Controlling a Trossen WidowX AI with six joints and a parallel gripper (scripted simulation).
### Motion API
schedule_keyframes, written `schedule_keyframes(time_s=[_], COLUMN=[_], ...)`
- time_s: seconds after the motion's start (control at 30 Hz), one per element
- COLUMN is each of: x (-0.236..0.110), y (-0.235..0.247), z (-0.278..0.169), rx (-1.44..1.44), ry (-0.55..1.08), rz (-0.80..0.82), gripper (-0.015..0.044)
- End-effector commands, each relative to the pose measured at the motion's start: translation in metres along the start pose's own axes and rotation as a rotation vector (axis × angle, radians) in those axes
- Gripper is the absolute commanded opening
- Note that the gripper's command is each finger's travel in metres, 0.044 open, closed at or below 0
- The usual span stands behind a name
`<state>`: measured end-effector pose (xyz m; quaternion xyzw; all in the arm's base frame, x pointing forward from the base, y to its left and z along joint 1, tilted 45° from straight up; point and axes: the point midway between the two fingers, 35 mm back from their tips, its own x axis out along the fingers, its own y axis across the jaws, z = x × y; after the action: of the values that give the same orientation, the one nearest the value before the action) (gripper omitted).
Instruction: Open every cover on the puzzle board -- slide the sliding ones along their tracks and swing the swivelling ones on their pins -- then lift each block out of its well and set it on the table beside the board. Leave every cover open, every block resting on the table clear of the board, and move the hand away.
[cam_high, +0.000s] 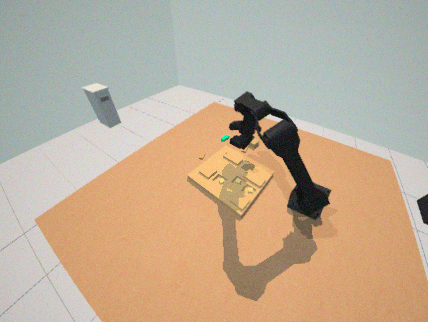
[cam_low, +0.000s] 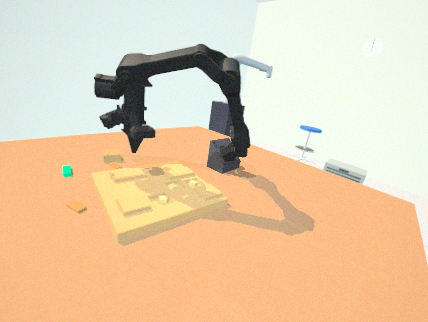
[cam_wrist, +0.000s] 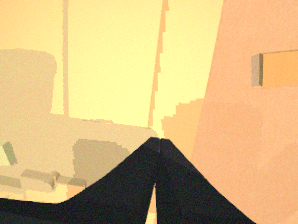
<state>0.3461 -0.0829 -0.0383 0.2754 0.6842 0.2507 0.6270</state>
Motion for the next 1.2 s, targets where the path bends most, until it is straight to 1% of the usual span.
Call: schedule_keyframes(time_s=[0.0,1.17], x=[0.004,0.039], y=[0.000,-0.001], z=[0.000,0.000], rx=[0.002,0.002], ry=[0.004,0.004], rz=[-0.003,-0.002], gripper=[0.0000,0.0000])
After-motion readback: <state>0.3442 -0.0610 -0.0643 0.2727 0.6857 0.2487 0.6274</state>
